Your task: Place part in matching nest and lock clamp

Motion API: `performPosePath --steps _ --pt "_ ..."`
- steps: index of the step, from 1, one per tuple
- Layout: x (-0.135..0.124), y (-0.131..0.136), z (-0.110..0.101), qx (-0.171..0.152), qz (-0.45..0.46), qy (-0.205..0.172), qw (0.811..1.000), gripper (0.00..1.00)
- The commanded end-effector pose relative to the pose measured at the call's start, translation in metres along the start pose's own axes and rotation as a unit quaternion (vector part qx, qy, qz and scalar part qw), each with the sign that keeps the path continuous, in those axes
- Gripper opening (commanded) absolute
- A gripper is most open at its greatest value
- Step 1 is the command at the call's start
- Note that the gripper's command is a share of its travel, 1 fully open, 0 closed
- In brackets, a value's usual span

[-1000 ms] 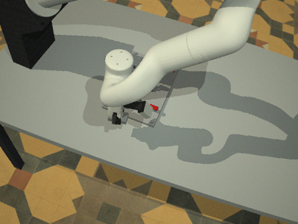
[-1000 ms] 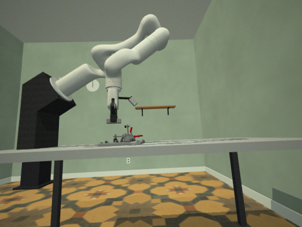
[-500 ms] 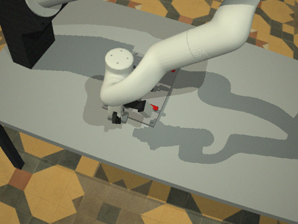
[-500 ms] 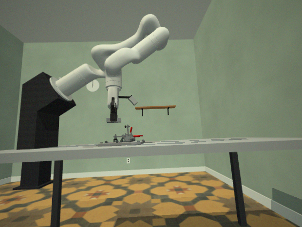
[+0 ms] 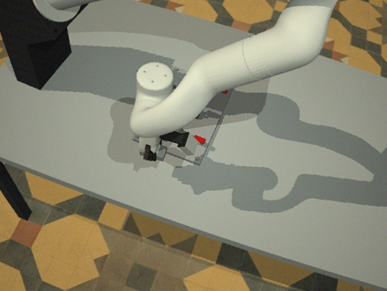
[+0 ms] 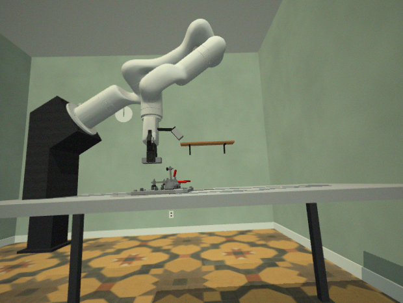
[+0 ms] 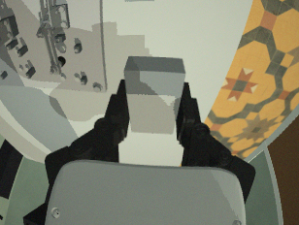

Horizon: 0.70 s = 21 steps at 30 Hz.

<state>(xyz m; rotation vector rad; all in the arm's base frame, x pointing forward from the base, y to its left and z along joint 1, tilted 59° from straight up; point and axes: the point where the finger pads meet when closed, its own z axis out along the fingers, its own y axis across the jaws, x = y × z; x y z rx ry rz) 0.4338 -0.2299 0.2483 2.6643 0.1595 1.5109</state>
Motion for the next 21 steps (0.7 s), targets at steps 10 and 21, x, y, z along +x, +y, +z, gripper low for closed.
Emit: performPosePath --steps 10,21 --pt "0.0 0.0002 -0.0001 0.001 0.05 0.0 0.999 0.0" --pt "-0.0031 -0.0001 0.0019 0.001 0.05 0.0 0.999 0.0"
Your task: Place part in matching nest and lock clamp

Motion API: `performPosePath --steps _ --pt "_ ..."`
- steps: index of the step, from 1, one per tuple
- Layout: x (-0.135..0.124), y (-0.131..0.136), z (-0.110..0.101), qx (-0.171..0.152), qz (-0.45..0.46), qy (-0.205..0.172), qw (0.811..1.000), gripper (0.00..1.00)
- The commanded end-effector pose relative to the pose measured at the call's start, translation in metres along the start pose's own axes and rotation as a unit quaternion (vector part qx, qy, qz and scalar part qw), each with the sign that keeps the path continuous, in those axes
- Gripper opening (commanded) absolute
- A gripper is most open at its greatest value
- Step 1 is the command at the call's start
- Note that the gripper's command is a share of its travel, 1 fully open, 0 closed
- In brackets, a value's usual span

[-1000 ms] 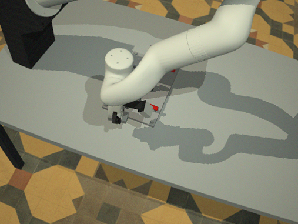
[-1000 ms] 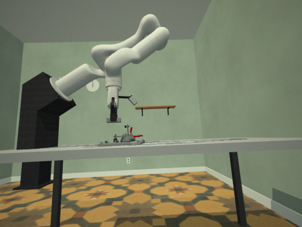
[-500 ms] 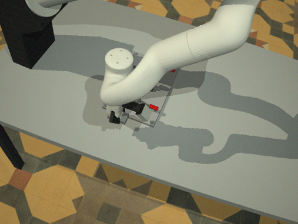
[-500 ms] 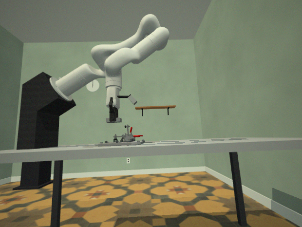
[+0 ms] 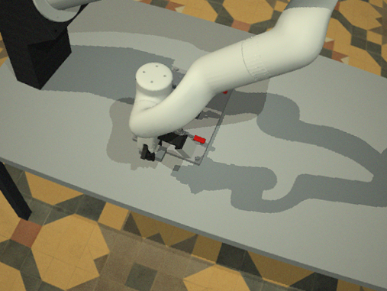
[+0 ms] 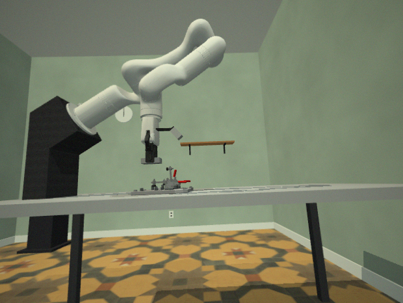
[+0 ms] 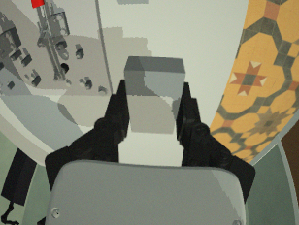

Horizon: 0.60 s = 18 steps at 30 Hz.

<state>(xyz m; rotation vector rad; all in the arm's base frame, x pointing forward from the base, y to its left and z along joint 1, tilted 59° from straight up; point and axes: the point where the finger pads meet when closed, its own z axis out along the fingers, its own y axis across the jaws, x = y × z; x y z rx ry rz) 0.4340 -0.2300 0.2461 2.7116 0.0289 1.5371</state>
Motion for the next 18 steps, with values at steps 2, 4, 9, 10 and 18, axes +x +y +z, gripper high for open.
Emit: performPosePath --steps 2,4,9,10,18 --pt "-0.003 0.0 0.002 0.0 0.0 0.0 1.0 0.0" --pt "-0.004 0.0 0.003 0.0 0.0 0.0 1.0 0.0" --pt "-0.01 0.0 0.006 0.0 0.0 0.0 1.0 0.0" --pt "-0.011 0.0 0.007 0.0 0.0 0.0 1.0 0.0" --pt "-0.019 0.0 0.012 0.0 0.0 0.0 1.0 0.0"
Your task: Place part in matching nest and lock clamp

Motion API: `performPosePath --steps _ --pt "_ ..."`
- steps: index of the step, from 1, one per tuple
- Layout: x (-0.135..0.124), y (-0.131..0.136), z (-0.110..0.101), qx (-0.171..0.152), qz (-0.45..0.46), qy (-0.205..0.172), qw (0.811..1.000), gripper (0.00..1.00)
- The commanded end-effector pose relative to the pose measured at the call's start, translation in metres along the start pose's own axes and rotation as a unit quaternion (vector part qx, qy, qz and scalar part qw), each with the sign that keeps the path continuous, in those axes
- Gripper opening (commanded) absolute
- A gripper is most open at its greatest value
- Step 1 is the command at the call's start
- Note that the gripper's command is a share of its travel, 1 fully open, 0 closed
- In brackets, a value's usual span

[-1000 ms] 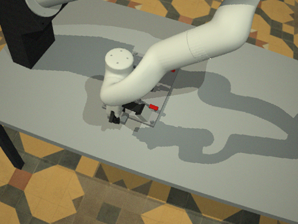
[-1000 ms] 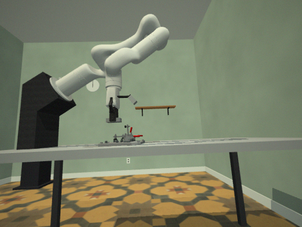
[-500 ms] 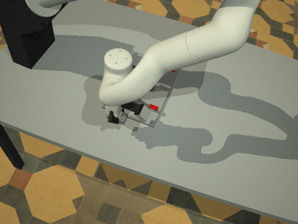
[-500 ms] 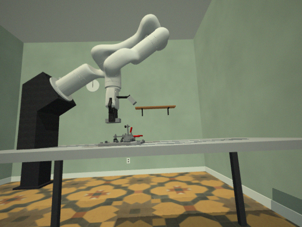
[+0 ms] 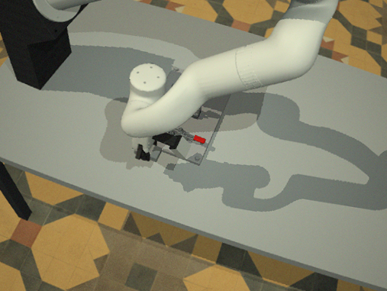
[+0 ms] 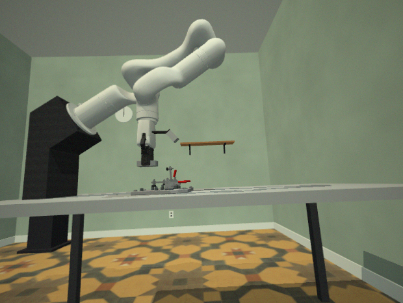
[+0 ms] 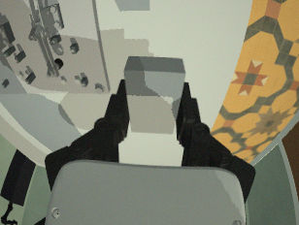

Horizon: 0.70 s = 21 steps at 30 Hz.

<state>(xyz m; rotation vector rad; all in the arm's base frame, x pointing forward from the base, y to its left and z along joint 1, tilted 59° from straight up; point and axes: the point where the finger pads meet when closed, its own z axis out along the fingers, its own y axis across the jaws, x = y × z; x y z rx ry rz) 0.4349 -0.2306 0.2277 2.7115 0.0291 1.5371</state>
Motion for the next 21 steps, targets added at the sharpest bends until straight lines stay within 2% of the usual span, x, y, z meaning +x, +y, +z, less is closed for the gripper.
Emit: performPosePath --steps 1,21 --pt "-0.005 0.0 0.003 0.0 0.0 0.0 1.0 0.0" --pt "-0.024 0.0 0.016 0.0 0.0 0.0 1.0 0.0"
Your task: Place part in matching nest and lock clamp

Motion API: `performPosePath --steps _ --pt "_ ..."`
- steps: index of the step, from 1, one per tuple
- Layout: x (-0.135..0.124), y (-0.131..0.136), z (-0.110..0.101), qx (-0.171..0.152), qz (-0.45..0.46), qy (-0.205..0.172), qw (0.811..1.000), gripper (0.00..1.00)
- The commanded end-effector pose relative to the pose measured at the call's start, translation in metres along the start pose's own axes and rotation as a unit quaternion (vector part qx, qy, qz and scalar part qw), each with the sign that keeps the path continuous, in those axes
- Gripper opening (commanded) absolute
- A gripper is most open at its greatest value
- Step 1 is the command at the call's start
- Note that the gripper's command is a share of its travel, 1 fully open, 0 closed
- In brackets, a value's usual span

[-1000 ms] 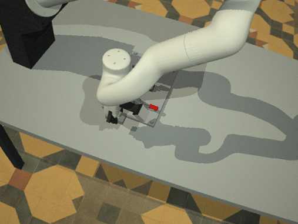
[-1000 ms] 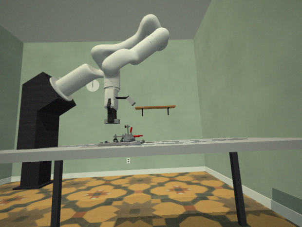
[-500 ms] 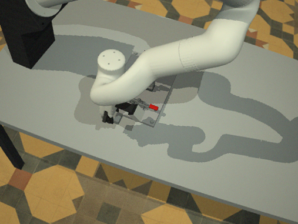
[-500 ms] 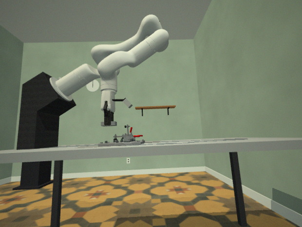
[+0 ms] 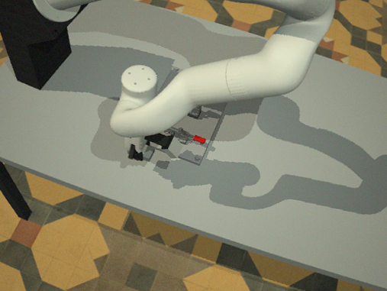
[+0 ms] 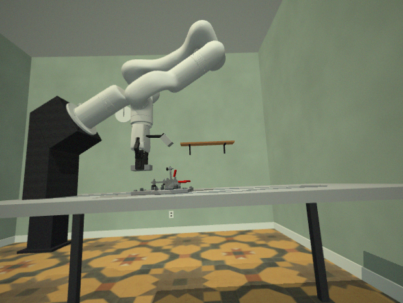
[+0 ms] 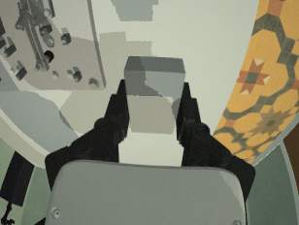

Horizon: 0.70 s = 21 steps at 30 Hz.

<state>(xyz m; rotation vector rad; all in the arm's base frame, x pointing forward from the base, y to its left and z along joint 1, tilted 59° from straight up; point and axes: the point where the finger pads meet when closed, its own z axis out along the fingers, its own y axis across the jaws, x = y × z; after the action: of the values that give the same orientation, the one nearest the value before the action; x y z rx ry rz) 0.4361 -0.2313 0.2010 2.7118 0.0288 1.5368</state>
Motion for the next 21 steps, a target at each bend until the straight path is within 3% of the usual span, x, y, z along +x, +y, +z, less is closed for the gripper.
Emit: performPosePath --steps 1,21 --pt "-0.0022 0.0001 0.0013 0.0 0.0 0.0 1.0 0.0" --pt "-0.0041 0.0001 0.0026 0.0 0.0 0.0 1.0 0.0"
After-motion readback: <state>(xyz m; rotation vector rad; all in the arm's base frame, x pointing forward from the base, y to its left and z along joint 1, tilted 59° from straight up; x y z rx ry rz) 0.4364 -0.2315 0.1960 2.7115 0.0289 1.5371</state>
